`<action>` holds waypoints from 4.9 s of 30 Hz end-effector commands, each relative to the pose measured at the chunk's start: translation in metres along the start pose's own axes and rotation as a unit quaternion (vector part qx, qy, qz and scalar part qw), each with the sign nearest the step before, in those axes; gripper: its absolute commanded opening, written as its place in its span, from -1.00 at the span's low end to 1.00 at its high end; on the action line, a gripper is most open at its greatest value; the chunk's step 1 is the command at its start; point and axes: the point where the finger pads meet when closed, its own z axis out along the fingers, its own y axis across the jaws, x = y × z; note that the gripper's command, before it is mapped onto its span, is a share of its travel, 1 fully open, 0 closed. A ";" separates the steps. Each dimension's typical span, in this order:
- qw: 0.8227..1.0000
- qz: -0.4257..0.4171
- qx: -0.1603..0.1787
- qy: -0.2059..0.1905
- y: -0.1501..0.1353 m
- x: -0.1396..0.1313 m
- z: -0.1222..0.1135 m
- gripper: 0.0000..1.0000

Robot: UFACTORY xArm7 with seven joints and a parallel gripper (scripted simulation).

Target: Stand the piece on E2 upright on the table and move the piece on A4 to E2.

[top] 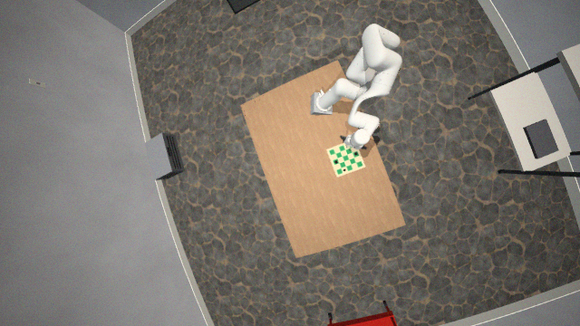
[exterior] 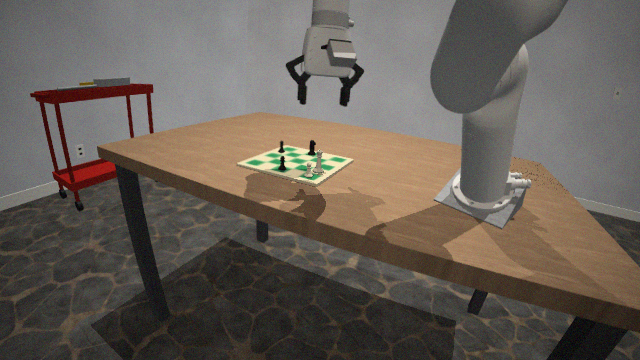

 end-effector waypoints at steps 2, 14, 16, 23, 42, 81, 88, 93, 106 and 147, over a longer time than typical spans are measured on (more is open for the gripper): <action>0.988 0.153 0.000 -0.003 0.001 -0.001 0.008 1.00; 0.944 0.330 -0.007 0.002 0.000 -0.001 0.026 1.00; 0.918 0.397 -0.008 0.003 0.000 -0.001 0.029 1.00; 0.862 0.506 -0.009 0.004 0.000 -0.001 0.031 1.00; 0.759 0.651 0.000 -0.003 0.000 -0.001 0.031 -0.16; 0.759 0.651 0.000 -0.003 0.000 -0.001 0.044 -0.16; 0.759 0.651 0.000 -0.003 0.000 -0.001 0.053 -0.16; 0.759 0.651 0.000 -0.003 0.000 -0.001 0.061 -0.16; 0.759 0.651 0.000 -0.003 0.000 -0.001 0.076 -0.16; 0.759 0.651 0.000 -0.003 0.000 -0.001 0.083 -0.16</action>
